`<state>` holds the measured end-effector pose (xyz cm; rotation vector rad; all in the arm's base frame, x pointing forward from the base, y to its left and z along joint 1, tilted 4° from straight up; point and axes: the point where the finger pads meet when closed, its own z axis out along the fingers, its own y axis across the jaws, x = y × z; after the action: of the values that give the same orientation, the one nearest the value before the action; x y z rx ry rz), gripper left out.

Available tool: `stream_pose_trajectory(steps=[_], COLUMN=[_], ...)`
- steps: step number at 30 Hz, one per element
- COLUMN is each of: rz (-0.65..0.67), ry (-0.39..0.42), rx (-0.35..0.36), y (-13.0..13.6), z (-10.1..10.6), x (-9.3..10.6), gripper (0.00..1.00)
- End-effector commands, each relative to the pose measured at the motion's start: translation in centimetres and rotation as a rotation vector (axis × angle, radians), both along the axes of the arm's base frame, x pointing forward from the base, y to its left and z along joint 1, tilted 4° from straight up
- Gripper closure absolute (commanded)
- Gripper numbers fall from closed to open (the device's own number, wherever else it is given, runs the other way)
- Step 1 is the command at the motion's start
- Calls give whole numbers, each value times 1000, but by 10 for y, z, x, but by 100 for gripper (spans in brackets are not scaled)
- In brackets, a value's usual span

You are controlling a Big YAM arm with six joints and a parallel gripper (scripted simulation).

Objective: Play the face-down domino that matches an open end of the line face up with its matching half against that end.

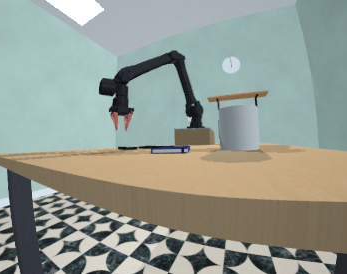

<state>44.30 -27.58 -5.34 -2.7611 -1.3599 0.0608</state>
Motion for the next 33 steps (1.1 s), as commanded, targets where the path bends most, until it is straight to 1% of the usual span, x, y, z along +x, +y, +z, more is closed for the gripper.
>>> stream_pose_trajectory(steps=[1,6,7,16,23,24,33], rz=[0,0,0,-1,-1,0,-1], ry=[-8,-8,-10,-7,-7,0,-14], rx=[-1,-1,-6,0,0,0,-5], y=[-7,-7,-2,-5,-5,0,-5], z=[-5,-5,0,-45,-45,-42,-62], x=[2,2,3,0,0,-2,-1], gripper=[57,57,57,57,57,57,57])
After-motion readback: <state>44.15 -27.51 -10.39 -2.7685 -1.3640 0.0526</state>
